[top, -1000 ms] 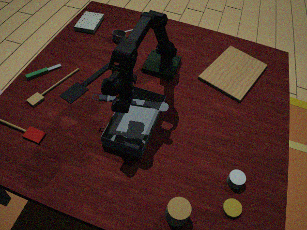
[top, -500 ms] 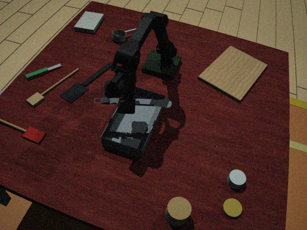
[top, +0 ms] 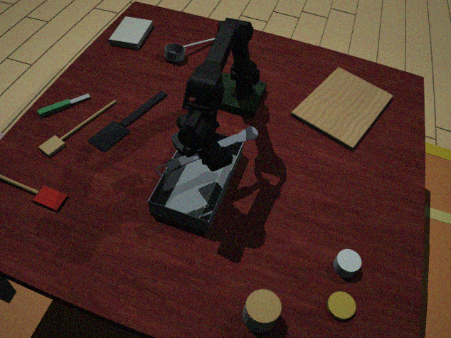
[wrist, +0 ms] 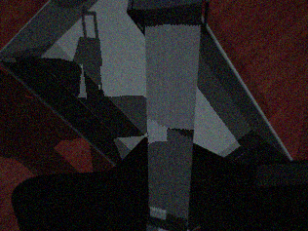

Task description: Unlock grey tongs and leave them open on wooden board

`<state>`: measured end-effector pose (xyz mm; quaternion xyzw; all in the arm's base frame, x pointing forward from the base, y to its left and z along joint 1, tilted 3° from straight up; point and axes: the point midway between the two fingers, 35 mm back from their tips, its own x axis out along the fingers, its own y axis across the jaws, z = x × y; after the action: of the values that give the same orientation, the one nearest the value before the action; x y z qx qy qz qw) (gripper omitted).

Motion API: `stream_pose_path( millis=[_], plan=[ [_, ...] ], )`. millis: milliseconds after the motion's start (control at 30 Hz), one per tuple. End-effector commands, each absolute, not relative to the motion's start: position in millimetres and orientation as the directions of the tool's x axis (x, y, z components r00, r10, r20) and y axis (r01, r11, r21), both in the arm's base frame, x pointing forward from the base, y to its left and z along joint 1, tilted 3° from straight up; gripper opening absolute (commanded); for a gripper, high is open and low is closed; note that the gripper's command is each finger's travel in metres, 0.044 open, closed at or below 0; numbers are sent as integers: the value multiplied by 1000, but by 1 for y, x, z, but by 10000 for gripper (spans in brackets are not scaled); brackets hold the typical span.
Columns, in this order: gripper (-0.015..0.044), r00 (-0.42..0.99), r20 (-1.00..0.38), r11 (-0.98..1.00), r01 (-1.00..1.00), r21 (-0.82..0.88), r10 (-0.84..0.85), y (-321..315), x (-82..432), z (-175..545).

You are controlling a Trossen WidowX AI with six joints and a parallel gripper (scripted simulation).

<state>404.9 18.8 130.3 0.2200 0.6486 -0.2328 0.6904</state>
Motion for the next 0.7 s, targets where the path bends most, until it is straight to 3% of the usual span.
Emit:
stream_pose_path(
  millis=[0,333,667],
  plan=[
    [-150,54,-998,886,464,-6,-35,33,403,134],
    [-150,55,-998,998,52,-29,-32,67,399,137],
    [-150,54,-998,929,-368,-44,-26,100,392,141]
  ],
)
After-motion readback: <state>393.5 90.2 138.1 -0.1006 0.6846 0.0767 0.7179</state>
